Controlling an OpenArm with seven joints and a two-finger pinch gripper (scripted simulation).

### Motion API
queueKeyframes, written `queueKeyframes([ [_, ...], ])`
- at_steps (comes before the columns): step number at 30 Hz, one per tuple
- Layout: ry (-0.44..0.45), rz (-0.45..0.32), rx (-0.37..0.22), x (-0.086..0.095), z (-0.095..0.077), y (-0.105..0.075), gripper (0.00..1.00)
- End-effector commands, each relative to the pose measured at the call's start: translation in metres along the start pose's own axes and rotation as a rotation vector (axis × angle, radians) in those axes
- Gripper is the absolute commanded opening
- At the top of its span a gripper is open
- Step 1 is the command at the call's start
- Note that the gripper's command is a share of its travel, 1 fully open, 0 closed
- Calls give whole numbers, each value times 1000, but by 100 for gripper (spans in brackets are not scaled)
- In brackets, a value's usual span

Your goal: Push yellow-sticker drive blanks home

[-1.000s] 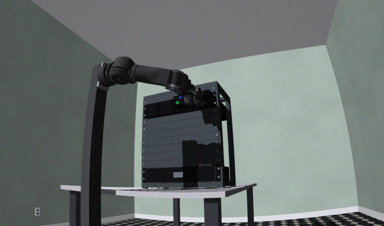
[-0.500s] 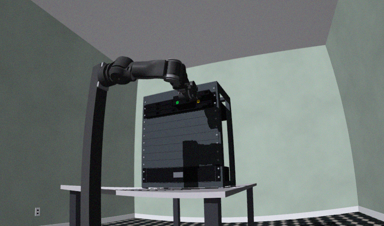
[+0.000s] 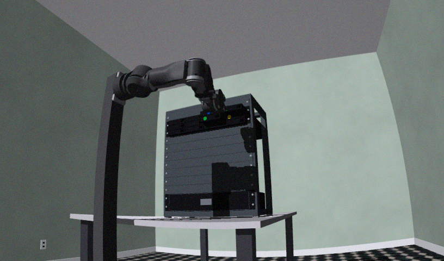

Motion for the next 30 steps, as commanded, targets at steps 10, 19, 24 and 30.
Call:
queueKeyframes([
  [10, 4, -11, -3, 1, 0, -3, 0],
  [19, 4, -21, -7, -5, -3, -26, 0],
  [24, 4, -21, -7, -8, -4, -36, 0],
  [30, 4, -21, -7, -13, -4, -51, 0],
])
Point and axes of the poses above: the point where the finger pads meet when closed, its own y axis out along the fingers, its own x axis across the jaws, z = x × y, the point moved 4 cm from there along -y, back along the fingers, and after that the axes turned 7 degrees about -y, right-handed, at the moved point
